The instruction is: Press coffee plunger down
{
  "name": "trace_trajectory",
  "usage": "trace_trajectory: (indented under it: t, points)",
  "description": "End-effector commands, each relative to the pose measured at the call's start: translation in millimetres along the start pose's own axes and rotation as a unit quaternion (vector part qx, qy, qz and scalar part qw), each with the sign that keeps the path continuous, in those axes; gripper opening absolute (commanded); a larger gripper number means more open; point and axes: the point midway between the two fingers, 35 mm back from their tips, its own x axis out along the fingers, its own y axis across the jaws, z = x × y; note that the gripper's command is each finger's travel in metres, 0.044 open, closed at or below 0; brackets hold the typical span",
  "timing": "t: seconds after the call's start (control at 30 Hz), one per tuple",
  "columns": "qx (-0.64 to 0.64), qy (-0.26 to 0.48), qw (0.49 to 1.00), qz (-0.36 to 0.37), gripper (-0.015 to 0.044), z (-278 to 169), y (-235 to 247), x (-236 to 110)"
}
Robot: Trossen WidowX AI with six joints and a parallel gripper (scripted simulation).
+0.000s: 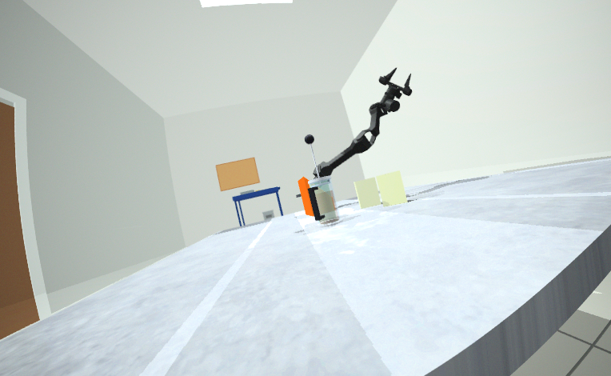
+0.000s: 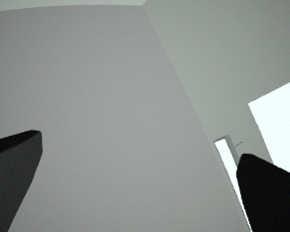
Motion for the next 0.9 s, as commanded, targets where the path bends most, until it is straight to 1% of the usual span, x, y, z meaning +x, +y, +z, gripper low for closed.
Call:
trace_trajectory:
  t: [0.0, 0.03, 0.17, 0.33, 0.43, 0.53, 0.67, 0.87]
  points:
    - [0.001, -0.002, 1.000, -0.001, 0.0426, 2.0, -1.7, -0.9]
    - [0.002, -0.006, 1.000, -0.005, 0.0440, 6.1, -5.0, -2.7]
    - [0.013, -0.038, 0.999, -0.030, 0.0440, 35.9, -34.5, -18.2]
    - [0.041, -0.072, 0.993, -0.080, 0.0440, 68.6, -92.3, -46.7]
    - [0.059, -0.085, 0.989, -0.109, 0.0440, 79.1, -129.2, -62.8]
    - [0.081, -0.092, 0.983, -0.138, 0.0440, 82.1, -167.3, -78.6]
    - [0.084, -0.103, 0.979, -0.152, 0.0440, 80.5, -197.4, -91.6]
    - [0.130, -0.088, 0.969, -0.192, 0.0440, 56.5, -255.1, -109.4]
